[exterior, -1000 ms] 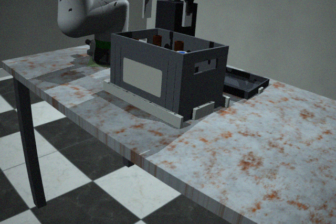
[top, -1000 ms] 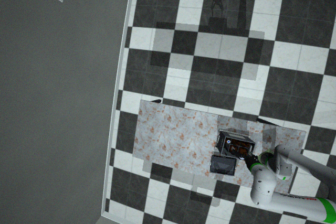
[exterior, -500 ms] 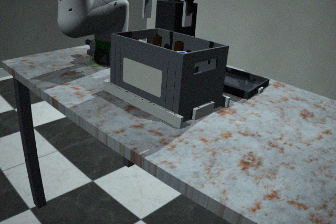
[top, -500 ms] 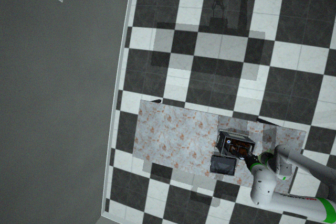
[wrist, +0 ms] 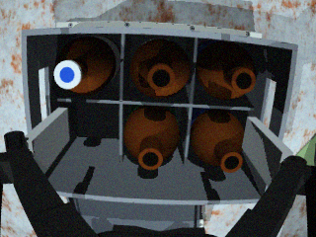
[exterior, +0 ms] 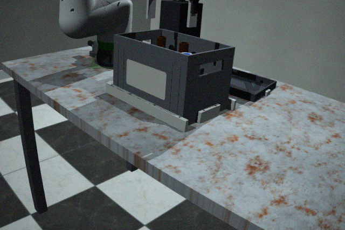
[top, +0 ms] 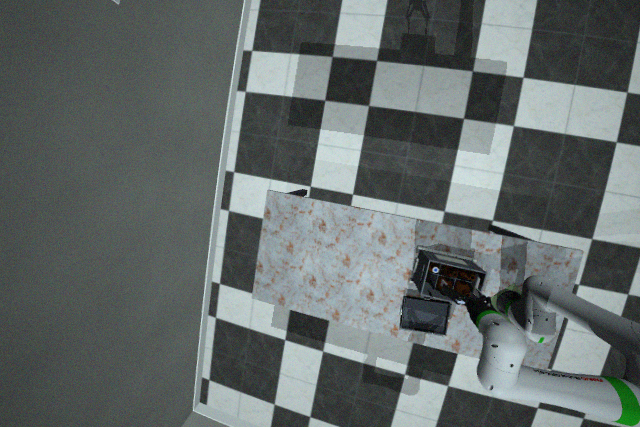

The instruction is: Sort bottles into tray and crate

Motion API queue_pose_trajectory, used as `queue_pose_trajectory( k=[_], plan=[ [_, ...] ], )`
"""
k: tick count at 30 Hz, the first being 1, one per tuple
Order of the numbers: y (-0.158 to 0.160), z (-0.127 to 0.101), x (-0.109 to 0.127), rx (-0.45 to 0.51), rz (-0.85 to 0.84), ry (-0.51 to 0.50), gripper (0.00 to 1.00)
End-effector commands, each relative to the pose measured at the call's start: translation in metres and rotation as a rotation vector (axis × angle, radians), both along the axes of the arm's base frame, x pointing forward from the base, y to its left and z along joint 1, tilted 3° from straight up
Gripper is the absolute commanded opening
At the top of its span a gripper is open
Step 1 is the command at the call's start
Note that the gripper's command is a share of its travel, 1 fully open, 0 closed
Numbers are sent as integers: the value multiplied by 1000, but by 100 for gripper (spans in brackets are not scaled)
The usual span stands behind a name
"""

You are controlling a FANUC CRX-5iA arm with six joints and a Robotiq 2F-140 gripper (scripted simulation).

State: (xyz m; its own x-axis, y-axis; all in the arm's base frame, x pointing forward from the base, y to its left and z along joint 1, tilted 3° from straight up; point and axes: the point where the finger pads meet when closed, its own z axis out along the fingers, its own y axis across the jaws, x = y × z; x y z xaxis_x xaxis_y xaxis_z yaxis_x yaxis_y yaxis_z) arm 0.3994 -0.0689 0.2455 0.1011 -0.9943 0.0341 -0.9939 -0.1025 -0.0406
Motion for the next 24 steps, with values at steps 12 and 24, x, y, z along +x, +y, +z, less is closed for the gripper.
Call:
queue_pose_trajectory(
  k=[12,24],
  plan=[
    [0,0,0,0,0,0,100],
    [36,0,-4,0,0,0,100]
  ],
)
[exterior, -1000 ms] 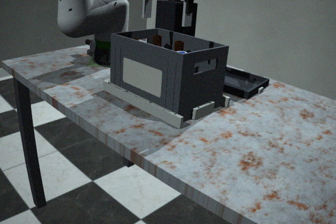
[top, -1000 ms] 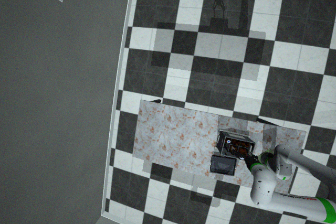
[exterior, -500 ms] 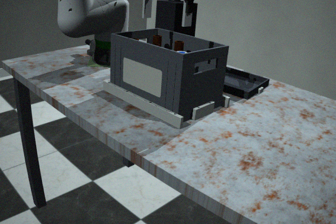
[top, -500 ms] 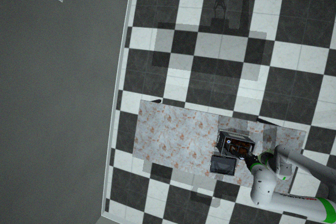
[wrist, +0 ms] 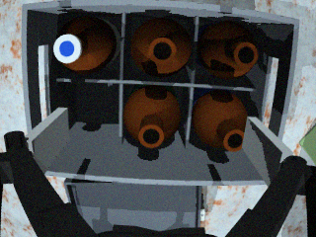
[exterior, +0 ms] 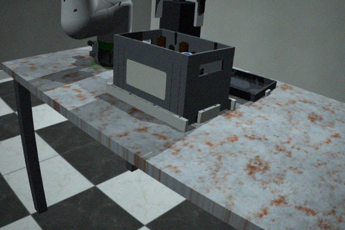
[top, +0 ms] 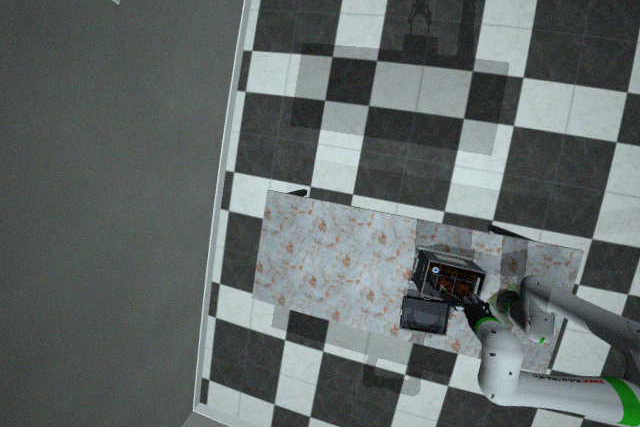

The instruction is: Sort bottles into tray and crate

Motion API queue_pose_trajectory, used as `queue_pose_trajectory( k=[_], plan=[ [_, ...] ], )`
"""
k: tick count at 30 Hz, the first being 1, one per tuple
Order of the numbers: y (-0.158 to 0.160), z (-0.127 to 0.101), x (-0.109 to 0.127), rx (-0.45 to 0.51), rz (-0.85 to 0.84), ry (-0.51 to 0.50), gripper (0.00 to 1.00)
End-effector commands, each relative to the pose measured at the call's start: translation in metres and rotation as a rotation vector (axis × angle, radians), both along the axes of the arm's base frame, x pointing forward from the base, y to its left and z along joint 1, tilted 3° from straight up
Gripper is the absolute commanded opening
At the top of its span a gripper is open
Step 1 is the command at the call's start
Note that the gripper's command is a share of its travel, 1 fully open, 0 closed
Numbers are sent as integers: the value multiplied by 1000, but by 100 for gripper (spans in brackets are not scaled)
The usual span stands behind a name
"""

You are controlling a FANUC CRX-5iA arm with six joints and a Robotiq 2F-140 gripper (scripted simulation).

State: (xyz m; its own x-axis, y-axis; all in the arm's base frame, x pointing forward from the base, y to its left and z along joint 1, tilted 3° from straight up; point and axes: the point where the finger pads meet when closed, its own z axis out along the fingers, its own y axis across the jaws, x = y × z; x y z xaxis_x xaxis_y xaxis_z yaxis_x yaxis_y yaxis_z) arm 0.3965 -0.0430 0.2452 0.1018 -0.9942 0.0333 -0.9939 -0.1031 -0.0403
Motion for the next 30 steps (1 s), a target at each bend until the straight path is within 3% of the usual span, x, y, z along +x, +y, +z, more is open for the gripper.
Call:
queue_pose_trajectory(
  k=[1,21,30],
  plan=[
    [14,0,-1,-1,-1,-1,100],
    [61,-1,-7,-1,-1,-1,100],
    [58,-1,-7,0,0,0,100]
  ],
)
